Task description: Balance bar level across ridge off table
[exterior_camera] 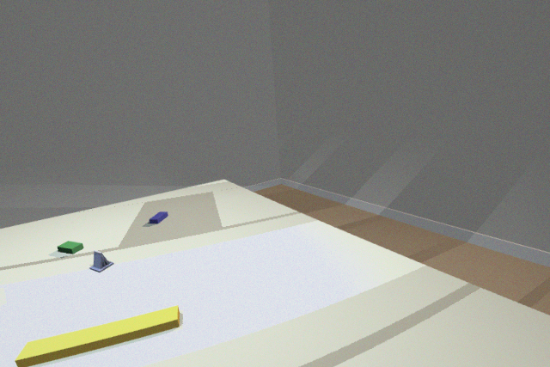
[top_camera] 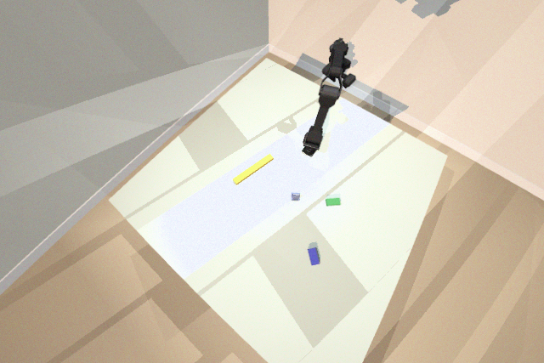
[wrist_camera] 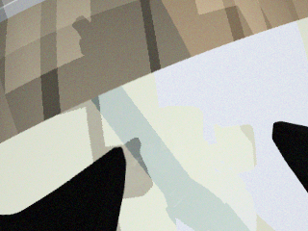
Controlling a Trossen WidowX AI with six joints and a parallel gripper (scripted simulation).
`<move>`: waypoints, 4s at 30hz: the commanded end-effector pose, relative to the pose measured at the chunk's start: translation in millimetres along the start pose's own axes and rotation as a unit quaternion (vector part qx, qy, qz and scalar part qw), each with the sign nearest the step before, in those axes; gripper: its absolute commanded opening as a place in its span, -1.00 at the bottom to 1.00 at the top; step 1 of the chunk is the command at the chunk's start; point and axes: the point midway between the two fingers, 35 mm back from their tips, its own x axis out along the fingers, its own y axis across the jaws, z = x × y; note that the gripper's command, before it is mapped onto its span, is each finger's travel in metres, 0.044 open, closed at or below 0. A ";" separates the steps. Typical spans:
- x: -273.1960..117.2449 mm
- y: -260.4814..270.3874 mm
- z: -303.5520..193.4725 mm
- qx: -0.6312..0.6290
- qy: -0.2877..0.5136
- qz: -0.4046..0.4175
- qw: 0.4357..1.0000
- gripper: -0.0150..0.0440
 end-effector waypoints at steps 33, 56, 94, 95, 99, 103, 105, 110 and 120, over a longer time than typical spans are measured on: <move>-63.8 115.9 -107.1 -0.251 -0.020 0.112 0.961 0.58; -109.3 159.5 -216.1 -0.473 -0.034 0.177 0.862 0.58; -168.5 139.7 -391.8 -0.754 -0.074 0.241 0.607 0.58; -169.6 138.0 -396.3 -0.760 -0.076 0.242 0.598 0.58; -173.9 130.4 -414.2 -0.785 -0.082 0.246 0.562 0.58; -177.7 121.8 -431.6 -0.809 -0.088 0.250 0.525 0.58; -179.5 117.2 -440.1 -0.820 -0.091 0.251 0.506 0.58; -183.4 104.4 -460.8 -0.846 -0.098 0.255 0.458 0.58; -184.3 70.3 -504.3 -0.887 -0.091 0.258 0.373 0.58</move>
